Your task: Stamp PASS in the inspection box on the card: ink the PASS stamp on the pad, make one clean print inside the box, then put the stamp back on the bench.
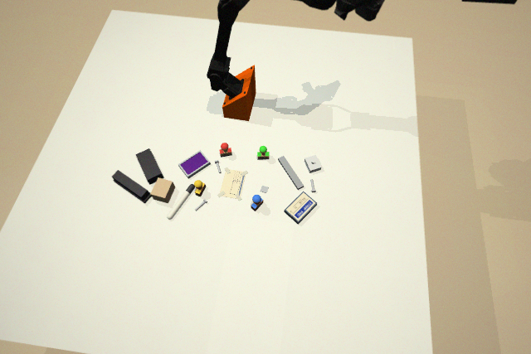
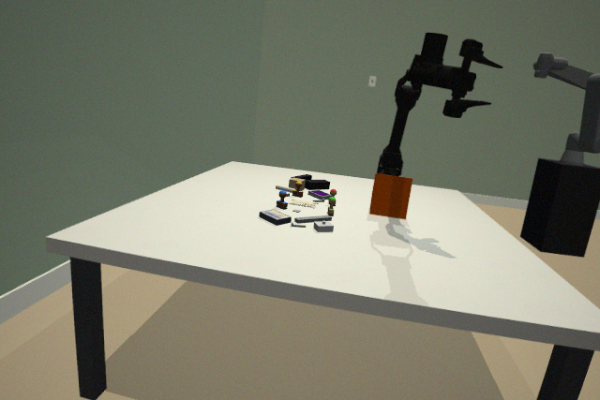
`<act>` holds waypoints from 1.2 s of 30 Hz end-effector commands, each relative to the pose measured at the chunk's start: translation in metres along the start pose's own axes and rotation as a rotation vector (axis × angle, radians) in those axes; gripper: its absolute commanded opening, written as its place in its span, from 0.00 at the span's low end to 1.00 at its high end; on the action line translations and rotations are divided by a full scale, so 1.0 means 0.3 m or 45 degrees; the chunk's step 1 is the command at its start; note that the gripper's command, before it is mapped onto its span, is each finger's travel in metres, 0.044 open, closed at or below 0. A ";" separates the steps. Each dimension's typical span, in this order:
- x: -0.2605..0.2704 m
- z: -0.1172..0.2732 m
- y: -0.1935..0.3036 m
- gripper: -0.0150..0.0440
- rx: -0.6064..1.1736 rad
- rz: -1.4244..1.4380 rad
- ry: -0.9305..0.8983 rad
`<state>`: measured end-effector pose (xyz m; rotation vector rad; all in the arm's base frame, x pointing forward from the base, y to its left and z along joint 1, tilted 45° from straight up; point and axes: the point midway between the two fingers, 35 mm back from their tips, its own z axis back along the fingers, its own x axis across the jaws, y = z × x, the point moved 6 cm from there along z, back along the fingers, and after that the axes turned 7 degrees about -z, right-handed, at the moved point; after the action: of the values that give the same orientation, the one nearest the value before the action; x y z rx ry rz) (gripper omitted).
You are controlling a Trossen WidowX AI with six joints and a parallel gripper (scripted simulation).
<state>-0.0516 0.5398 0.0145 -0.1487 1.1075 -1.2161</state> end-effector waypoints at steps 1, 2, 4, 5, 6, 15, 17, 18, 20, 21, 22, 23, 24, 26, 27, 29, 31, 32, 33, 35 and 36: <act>0.003 0.005 0.006 0.89 0.011 -0.023 -0.001; 0.012 0.020 0.025 0.84 0.044 -0.094 -0.005; 0.049 0.078 0.092 0.75 0.165 -0.351 -0.013; 0.072 0.111 0.126 0.71 0.231 -0.491 -0.012; 0.096 0.144 0.159 0.67 0.298 -0.631 -0.008; 0.350 0.443 0.353 0.61 0.868 -1.765 0.143; 0.406 0.501 0.373 0.61 0.981 -1.966 0.196; 0.434 0.529 0.380 0.61 1.036 -2.062 0.224; 0.489 0.584 0.390 0.61 1.148 -2.245 0.286; 0.517 0.612 0.394 0.61 1.205 -2.335 0.320; 0.545 0.639 0.395 0.61 1.263 -2.424 0.356; 0.574 0.667 0.396 0.61 1.323 -2.511 0.395; 0.603 0.694 0.395 0.61 1.385 -2.597 0.436; 0.661 0.749 0.389 0.61 1.513 -2.763 0.526; 0.690 0.776 0.385 0.61 1.578 -2.841 0.575; 0.748 0.829 0.371 0.61 1.713 -2.988 0.680; 0.804 0.880 0.349 0.61 1.851 -3.118 0.794; 0.831 0.904 0.335 0.61 1.921 -3.176 0.853; 0.858 0.928 0.320 0.61 1.994 -3.230 0.917; 0.911 0.975 0.287 0.61 2.143 -3.324 1.052; 0.937 0.998 0.268 0.61 2.220 -3.363 1.125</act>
<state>0.1962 0.2660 -0.0643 0.1611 -0.6166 -4.0423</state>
